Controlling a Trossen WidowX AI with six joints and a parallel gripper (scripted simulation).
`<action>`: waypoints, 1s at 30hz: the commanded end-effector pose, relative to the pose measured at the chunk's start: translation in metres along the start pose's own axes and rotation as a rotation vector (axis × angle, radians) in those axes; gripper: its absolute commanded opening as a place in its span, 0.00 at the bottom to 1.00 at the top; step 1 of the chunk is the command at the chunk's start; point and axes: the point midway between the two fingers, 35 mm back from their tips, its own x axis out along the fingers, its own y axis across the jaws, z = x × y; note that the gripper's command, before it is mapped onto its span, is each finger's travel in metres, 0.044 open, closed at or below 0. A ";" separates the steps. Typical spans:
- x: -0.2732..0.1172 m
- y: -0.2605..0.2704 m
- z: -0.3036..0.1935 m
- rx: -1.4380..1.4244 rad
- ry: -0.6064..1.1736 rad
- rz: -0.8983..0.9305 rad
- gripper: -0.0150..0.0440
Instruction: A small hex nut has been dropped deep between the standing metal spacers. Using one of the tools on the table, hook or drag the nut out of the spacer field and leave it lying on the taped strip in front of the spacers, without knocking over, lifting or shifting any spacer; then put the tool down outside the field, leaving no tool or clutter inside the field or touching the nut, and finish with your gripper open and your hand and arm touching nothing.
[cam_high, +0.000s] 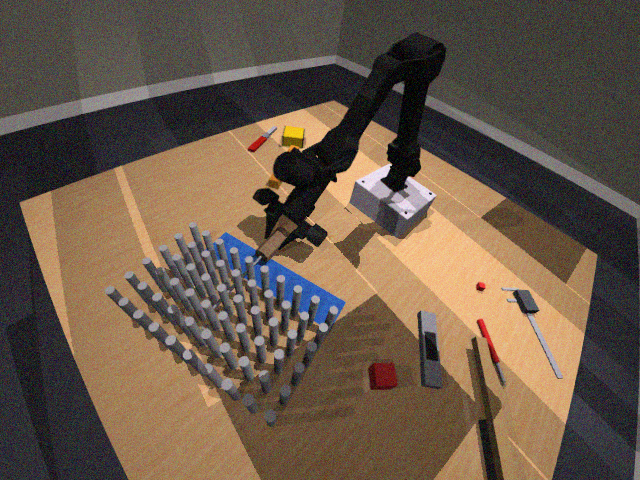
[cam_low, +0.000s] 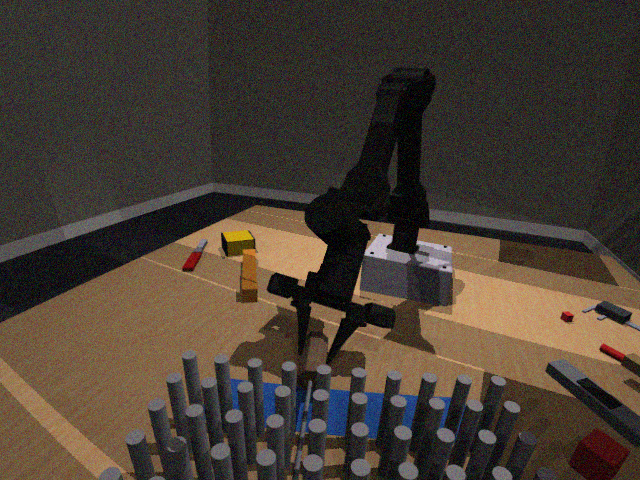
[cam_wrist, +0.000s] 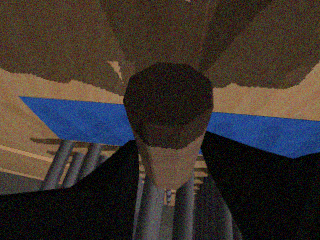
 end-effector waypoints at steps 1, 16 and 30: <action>0.002 0.001 -0.004 0.004 0.002 0.004 0.25; 0.007 0.001 -0.012 0.005 0.003 0.004 0.25; 0.012 0.000 -0.017 0.006 0.004 0.003 0.25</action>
